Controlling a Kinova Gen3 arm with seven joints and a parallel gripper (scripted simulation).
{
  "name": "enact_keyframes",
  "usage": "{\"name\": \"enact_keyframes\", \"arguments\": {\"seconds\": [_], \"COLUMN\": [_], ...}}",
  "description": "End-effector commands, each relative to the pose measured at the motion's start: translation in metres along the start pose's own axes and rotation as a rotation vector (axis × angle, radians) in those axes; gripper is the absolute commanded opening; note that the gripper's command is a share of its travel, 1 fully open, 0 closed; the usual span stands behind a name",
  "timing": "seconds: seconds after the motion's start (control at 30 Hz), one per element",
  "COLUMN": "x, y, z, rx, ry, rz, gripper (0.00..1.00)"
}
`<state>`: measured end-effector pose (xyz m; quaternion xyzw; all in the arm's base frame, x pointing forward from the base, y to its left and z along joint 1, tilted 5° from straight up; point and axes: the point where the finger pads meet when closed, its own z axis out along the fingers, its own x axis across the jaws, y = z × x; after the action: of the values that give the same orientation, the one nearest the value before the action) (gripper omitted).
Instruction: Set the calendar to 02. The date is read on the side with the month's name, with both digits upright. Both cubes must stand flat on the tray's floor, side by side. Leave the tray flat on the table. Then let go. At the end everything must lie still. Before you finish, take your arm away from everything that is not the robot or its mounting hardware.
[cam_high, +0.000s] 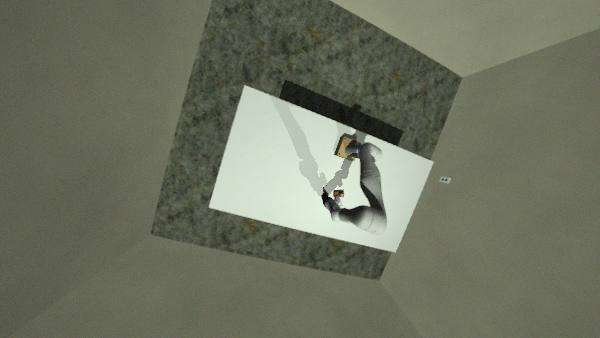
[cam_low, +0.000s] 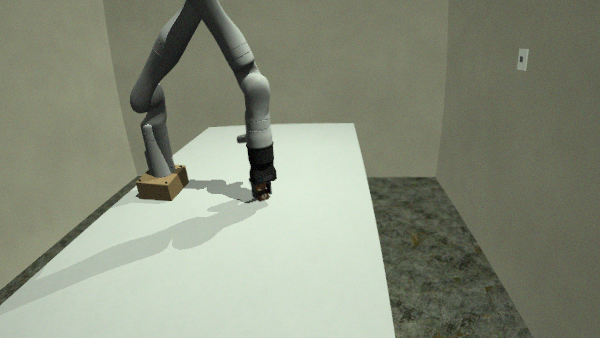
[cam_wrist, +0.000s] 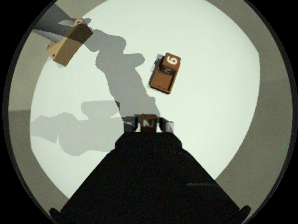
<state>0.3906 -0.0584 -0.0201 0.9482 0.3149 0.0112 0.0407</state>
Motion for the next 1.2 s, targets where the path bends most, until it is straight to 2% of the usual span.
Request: {"name": "enact_keyframes", "arguments": {"seconds": [0.0,0.13,0.3,0.37,0.57,0.7,0.97,1.0,1.17], "x": [0.001,0.001,0.001,0.001,0.001,0.001,0.000,0.000,0.000], "y": [0.001,0.001,0.001,0.001,0.001,0.001,0.001,0.001,0.001], "z": [-0.004,-0.016,-0.041,-0.041,-0.072,-0.085,-0.090,-0.090,-0.090], "rx": [-0.002,-0.002,-0.002,-0.002,-0.002,-0.002,-0.002,-0.002,-0.002], "ry": [0.002,0.002,0.002,0.002,0.002,0.002,0.002,0.002,0.002], "rz": [0.000,0.000,0.000,0.000,0.000,0.000,0.000,0.000,0.000], "gripper": [0.90,0.90,0.90,0.90,0.90,0.90,0.90,1.00,1.00]}}
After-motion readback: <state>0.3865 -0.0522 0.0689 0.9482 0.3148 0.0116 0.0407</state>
